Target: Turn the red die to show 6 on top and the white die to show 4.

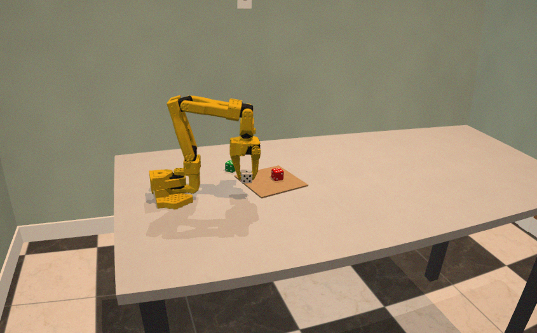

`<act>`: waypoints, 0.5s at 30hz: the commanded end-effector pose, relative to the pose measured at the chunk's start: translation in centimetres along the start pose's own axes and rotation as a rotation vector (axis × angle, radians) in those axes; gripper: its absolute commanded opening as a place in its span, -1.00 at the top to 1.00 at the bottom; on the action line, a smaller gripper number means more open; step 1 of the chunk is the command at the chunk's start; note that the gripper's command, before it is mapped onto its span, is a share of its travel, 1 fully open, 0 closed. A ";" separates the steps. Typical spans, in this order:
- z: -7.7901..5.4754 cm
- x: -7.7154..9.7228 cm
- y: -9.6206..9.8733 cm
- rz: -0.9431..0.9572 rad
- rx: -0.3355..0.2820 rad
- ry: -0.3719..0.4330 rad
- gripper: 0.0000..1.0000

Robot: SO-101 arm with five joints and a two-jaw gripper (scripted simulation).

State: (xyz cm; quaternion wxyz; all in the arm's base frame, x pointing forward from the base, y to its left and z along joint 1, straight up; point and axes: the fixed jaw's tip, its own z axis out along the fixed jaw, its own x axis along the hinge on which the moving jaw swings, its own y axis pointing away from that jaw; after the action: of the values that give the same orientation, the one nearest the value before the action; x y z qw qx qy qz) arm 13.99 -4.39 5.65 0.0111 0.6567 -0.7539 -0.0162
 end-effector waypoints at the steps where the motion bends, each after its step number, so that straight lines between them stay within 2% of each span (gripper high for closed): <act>1: -0.8 0.0 -0.6 0.063 0.059 0.006 1.00; 15: -0.8 0.0 -0.6 0.144 0.059 0.003 1.00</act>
State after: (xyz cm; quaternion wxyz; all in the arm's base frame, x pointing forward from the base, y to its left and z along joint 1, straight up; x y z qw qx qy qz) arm 14.01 -4.29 5.65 0.0121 0.6082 -0.7936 -0.0155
